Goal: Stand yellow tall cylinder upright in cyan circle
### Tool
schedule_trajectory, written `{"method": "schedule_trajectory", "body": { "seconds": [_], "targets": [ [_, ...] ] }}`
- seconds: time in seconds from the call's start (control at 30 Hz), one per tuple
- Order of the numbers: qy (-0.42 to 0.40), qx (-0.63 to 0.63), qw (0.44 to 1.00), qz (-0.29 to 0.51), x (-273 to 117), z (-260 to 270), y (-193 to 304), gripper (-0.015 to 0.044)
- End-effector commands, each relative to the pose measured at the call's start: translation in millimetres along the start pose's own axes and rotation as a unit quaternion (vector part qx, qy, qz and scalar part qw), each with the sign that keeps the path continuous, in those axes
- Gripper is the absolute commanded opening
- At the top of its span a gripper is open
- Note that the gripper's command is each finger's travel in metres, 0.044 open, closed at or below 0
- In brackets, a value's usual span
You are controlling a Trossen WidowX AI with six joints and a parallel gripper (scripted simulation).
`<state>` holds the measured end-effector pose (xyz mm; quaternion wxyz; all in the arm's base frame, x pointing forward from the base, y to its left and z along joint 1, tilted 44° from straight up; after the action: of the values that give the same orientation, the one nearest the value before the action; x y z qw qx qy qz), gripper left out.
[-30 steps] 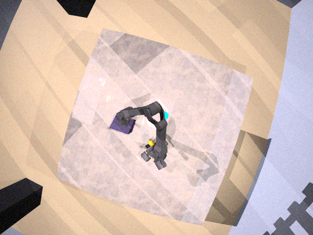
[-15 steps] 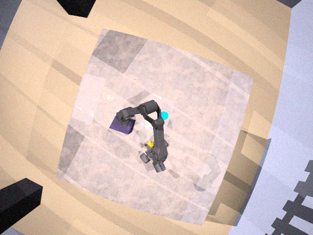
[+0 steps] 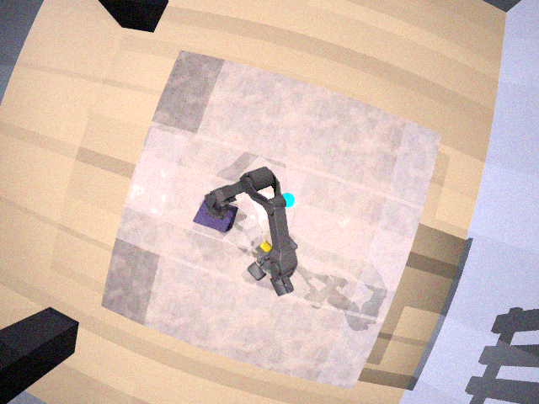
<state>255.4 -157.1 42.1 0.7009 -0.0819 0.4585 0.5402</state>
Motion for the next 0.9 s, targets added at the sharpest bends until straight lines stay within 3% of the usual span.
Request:
{"method": "schedule_trajectory", "body": {
  "seconds": [0.0,0.87],
  "targets": [
    [-0.001,-0.003,1.000,-0.002,-2.9,11.3,3.5,0.0105],
    [0.002,-0.028,1.000,-0.006,-14.5,88.6,40.5,0.0105]
  ]
}}
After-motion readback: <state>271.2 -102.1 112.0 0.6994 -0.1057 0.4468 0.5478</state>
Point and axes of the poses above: the point midway between the two fingers, 35 mm back from their tips, its own x axis out along the fingers, its own z axis across the jaws, y = z × x, the point moved 9 cm from there along -x, back along the fingers, and after that the axes turned 4 degrees about x, right-handed, at the moved point
